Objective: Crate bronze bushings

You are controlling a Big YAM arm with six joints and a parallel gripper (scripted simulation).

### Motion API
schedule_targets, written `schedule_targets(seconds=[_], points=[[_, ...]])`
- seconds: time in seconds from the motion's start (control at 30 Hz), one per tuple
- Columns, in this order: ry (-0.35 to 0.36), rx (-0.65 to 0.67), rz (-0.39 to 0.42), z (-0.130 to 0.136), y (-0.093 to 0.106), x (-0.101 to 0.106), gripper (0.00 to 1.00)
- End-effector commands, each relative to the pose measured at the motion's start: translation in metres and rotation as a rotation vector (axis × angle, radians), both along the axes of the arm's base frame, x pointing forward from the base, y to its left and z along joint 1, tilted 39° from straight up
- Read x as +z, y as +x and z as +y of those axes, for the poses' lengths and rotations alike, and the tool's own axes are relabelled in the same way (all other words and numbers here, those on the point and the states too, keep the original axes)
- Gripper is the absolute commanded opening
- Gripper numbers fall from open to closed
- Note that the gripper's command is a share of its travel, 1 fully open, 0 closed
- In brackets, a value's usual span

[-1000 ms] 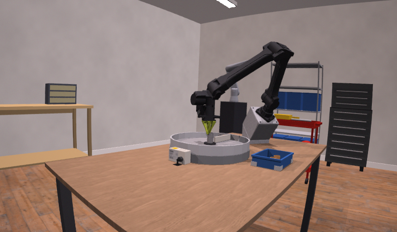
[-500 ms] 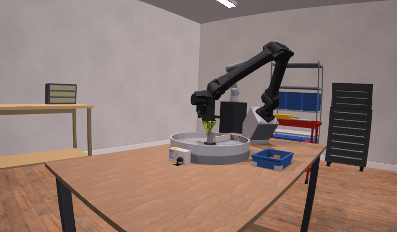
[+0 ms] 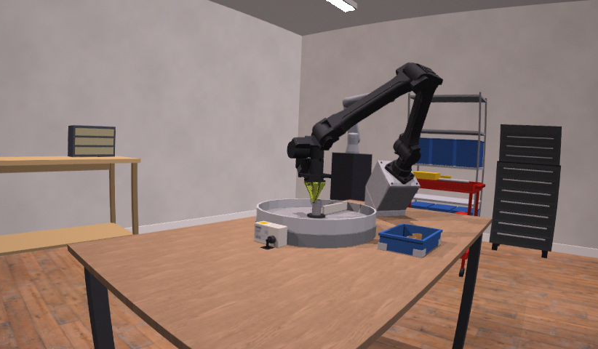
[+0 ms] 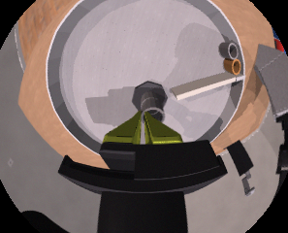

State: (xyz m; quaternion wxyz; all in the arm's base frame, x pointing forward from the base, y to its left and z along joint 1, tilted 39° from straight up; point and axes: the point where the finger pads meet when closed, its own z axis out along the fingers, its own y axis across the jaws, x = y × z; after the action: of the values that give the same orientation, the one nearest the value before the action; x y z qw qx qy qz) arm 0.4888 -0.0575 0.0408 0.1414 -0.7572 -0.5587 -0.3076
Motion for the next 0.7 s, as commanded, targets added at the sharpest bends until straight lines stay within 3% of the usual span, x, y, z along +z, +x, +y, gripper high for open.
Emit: schedule_targets(seconds=[0.0,0.3,0.33,0.67], points=[[-0.021,0.000,-0.045,-0.0005,0.0093,0.0182,0.00],[-0.021,0.000,-0.045,-0.0005,0.0093,0.0182,0.00],[-0.021,0.000,-0.045,-0.0005,0.0093,0.0182,0.13],[-0.021,0.000,-0.045,-0.0005,0.0093,0.0182,0.13]])
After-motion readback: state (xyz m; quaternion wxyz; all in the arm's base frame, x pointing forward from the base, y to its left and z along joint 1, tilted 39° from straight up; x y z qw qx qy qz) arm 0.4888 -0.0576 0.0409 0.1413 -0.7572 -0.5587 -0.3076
